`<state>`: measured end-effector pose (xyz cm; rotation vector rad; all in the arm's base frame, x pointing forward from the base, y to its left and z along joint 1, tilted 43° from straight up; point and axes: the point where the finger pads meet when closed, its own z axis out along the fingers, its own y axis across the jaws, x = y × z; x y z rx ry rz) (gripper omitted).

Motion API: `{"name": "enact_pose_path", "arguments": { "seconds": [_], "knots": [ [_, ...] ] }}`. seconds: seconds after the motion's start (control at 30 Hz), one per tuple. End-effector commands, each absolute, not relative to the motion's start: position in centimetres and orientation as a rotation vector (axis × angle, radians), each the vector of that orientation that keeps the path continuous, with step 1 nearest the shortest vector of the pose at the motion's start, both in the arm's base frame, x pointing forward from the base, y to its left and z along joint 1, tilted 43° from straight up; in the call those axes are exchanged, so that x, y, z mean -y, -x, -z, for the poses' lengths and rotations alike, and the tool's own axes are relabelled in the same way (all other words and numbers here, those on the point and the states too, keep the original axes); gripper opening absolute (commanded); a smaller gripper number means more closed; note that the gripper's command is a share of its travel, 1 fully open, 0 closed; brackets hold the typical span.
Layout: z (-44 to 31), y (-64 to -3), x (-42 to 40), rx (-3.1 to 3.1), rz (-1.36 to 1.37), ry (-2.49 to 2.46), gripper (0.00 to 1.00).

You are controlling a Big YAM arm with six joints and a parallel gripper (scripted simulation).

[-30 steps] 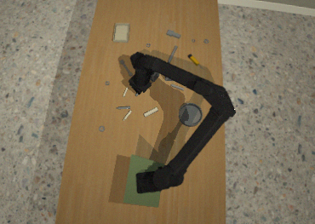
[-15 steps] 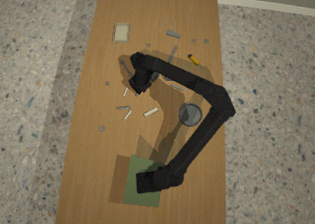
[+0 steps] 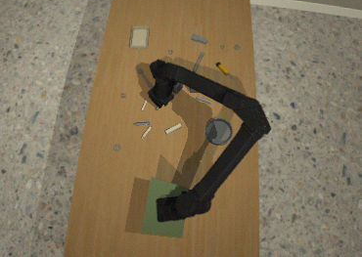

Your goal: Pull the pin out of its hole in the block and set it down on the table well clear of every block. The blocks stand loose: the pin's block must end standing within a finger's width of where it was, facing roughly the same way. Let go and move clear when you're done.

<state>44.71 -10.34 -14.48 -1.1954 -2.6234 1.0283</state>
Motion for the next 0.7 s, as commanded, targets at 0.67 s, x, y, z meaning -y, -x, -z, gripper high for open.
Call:
{"name": "enact_pose_path", "arguments": {
  "seconds": [0.67],
  "knots": [
    [15.68, -44.08, 11.46, 2.604, -1.019, 1.207, 0.00]
  ]
}}
